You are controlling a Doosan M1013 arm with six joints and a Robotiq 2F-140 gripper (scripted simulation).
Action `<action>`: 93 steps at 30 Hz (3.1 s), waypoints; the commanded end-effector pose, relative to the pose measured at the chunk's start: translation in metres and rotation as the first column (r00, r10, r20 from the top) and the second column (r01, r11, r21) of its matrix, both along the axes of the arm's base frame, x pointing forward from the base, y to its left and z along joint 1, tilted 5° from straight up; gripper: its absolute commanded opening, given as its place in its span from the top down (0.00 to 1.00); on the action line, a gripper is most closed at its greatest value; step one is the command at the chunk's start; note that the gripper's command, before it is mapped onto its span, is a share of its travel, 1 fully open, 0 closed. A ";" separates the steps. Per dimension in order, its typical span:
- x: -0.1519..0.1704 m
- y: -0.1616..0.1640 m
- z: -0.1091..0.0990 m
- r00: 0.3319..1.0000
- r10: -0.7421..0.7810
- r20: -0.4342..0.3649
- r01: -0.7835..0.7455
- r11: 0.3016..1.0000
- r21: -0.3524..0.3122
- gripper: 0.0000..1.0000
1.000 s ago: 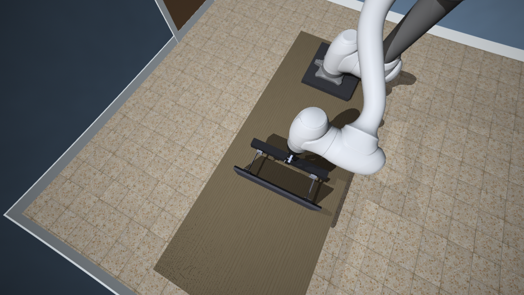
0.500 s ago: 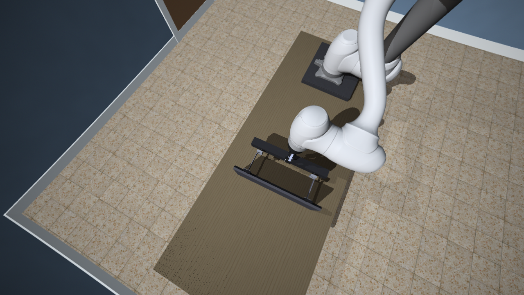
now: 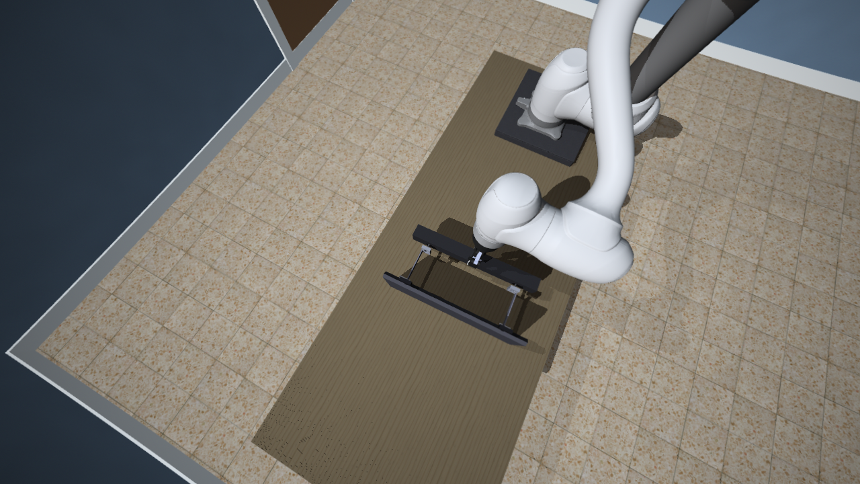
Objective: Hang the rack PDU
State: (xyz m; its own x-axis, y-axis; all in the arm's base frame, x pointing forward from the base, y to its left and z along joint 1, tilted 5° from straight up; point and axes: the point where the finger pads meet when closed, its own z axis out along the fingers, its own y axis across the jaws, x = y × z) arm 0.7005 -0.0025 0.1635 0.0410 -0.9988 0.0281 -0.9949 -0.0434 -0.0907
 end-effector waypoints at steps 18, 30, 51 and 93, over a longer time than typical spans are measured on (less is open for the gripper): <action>-0.003 -0.001 0.001 1.000 -0.007 0.001 0.007 1.000 0.007 1.00; -0.009 -0.002 0.001 1.000 -0.006 -0.001 0.006 1.000 0.006 1.00; -0.010 -0.002 0.001 1.000 -0.006 -0.001 0.006 1.000 0.006 1.00; 0.002 -0.002 0.002 1.000 -0.004 -0.001 0.004 1.000 0.006 1.00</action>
